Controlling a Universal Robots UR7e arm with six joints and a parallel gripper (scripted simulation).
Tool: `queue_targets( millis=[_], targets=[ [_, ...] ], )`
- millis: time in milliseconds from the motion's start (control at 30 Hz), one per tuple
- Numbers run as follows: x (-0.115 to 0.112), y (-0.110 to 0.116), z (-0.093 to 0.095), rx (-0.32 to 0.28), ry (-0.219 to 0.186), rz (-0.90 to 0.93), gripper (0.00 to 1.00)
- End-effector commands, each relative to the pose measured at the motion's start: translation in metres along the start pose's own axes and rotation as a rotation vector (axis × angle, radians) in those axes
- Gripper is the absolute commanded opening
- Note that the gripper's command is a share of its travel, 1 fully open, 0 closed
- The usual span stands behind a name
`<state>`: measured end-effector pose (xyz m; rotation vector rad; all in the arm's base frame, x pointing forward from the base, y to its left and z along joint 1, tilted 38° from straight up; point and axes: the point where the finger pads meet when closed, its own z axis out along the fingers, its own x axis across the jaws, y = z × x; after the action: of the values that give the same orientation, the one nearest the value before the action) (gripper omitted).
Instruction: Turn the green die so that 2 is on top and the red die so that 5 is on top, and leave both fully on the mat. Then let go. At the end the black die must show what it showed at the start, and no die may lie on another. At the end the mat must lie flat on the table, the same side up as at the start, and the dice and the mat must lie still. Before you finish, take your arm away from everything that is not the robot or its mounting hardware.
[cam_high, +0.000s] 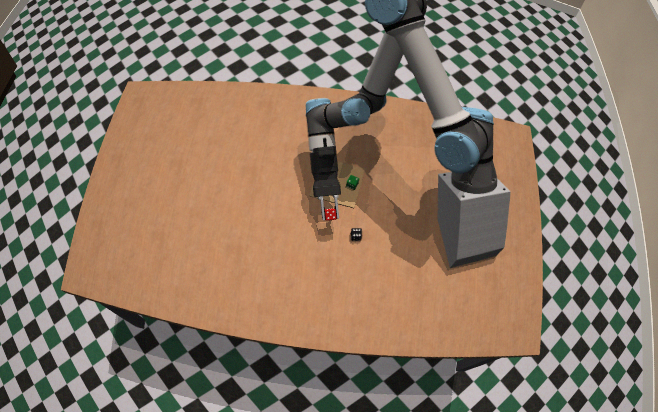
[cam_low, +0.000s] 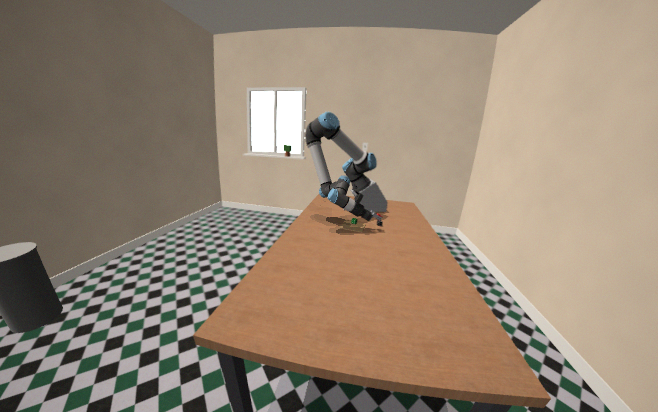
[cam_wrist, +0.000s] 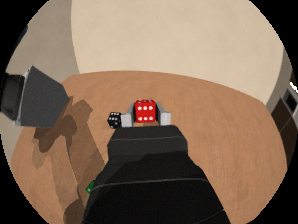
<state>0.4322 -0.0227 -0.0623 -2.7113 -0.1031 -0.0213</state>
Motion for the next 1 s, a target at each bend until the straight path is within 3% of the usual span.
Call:
queue_targets(
  millis=[0,467,967],
  targets=[
    [0.000,0.012,0.007,0.000,0.000,0.000,0.57],
    [-0.001,0.042,0.023,0.000,0.000,0.000,0.57],
    [-0.001,0.046,0.025,0.000,0.000,0.000,0.57]
  ],
)
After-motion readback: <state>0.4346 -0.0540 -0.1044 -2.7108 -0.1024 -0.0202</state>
